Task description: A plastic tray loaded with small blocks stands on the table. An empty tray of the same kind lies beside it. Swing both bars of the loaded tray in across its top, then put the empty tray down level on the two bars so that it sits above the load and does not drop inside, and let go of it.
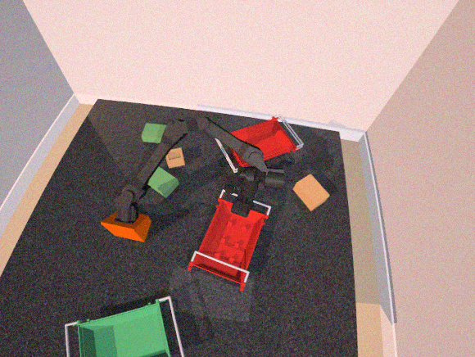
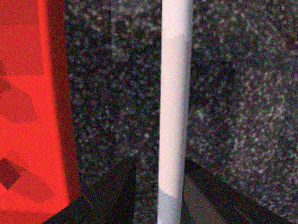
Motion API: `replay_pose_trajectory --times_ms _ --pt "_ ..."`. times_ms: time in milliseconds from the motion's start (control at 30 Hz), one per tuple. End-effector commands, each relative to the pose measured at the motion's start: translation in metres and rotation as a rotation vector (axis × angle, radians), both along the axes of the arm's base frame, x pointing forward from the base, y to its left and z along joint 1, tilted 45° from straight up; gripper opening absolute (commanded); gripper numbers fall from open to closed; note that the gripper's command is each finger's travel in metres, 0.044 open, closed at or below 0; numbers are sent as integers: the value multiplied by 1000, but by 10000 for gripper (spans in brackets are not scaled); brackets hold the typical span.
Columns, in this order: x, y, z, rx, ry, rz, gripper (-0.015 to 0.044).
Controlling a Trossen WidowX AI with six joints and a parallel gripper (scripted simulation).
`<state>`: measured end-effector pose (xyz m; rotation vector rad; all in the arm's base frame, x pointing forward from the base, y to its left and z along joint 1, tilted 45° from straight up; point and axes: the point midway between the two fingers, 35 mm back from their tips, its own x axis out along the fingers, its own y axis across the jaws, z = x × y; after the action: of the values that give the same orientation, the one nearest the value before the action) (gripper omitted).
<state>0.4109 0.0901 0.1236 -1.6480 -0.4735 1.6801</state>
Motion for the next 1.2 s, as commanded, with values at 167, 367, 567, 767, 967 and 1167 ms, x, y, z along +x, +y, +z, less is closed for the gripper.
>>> replay_pose_trajectory --times_ms 167,367,567,767,967,1167 --pt "-6 -32 2 0 -5 -5 82" --pt "-10 -45 -8 -1 -5 -5 82" --pt "-14 -53 -26 -2 -4 -5 82" --pt "-16 -53 -46 -2 -4 -5 82" --pt "-17 -71 -23 -24 -35 -12 82" --pt "-18 -78 -15 -26 -40 -22 82"
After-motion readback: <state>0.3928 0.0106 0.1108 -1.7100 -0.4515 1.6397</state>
